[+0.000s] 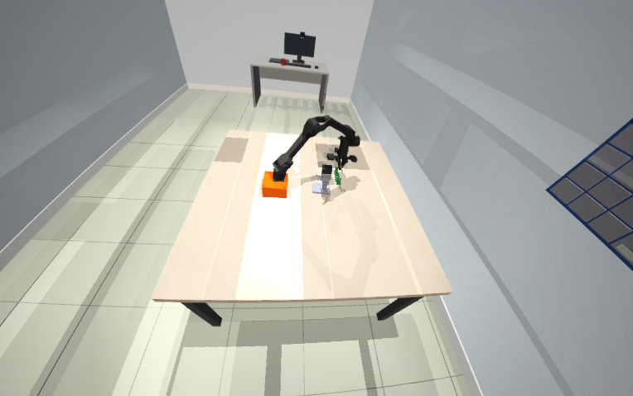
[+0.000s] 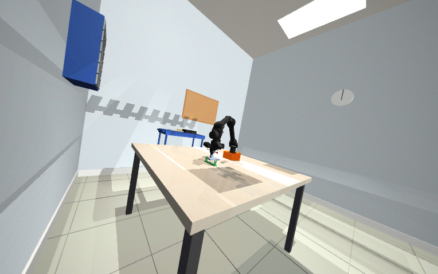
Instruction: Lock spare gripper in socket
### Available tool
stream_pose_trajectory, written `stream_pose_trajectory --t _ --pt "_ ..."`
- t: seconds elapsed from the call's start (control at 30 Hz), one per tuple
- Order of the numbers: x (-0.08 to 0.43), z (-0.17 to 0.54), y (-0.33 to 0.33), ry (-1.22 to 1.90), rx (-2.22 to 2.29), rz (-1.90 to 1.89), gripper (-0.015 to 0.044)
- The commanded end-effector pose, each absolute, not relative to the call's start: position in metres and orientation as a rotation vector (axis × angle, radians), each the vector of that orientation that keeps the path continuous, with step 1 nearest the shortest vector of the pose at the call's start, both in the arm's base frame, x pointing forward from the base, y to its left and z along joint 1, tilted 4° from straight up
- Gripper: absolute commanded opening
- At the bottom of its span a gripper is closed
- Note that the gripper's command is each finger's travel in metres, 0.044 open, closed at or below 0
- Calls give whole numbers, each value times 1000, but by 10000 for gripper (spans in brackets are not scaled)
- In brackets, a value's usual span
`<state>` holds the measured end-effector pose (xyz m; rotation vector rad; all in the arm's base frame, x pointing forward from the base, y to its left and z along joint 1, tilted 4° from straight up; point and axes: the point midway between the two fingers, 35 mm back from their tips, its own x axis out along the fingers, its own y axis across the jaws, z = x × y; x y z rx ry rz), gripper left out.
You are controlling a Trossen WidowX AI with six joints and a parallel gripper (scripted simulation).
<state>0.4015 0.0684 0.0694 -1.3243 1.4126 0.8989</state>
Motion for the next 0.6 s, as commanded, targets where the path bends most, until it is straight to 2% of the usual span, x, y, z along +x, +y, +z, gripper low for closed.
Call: stream_pose_trajectory --t 0.0,0.57 --pt "402 68 68 1414 -1321 897 0" --pt "370 75 74 1427 -1296 883 0"
